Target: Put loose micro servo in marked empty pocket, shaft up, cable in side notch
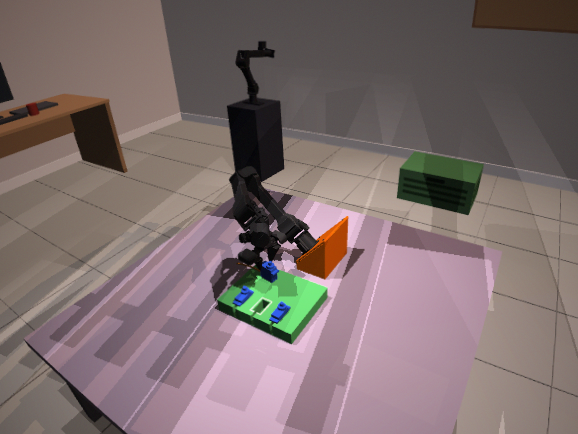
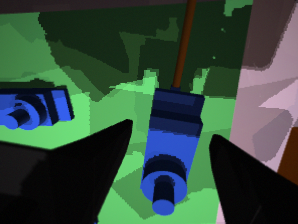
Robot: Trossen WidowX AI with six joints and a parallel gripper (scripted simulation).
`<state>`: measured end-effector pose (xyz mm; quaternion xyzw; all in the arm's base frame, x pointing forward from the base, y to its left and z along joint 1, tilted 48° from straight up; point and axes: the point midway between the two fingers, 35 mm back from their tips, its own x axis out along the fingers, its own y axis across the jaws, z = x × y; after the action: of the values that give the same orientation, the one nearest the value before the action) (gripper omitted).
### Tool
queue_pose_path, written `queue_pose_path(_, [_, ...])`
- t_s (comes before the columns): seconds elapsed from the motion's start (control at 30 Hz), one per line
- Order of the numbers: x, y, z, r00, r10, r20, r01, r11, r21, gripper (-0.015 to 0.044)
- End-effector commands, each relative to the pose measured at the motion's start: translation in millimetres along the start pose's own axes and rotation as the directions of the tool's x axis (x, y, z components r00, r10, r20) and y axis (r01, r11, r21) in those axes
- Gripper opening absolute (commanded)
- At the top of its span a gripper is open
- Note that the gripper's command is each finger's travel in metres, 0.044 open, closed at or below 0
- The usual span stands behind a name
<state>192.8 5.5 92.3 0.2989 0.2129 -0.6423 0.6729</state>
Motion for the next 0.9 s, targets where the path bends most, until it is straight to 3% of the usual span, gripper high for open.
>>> queue_pose_path(0.0, [1.0, -0.6, 0.6, 1.000, 0.002, 0.005, -0.002, 1.000, -0.005, 0.0151])
queue_pose_path(0.23, [1.0, -0.6, 0.6, 1.000, 0.002, 0.005, -0.002, 1.000, -0.005, 0.0085])
queue_pose_path(0.37, [-6.5, -0.3, 0.4, 1.000, 0.002, 0.004, -0.002, 1.000, -0.005, 0.0000])
queue_pose_path(0.57, [-28.4, -4.3, 4.4, 1.000, 0.001, 0.004, -0.001, 1.000, -0.006, 0.0000])
queue_pose_path(0.87, [-29.0, -6.8, 8.1, 1.000, 0.001, 0.004, -0.001, 1.000, -0.006, 0.0000])
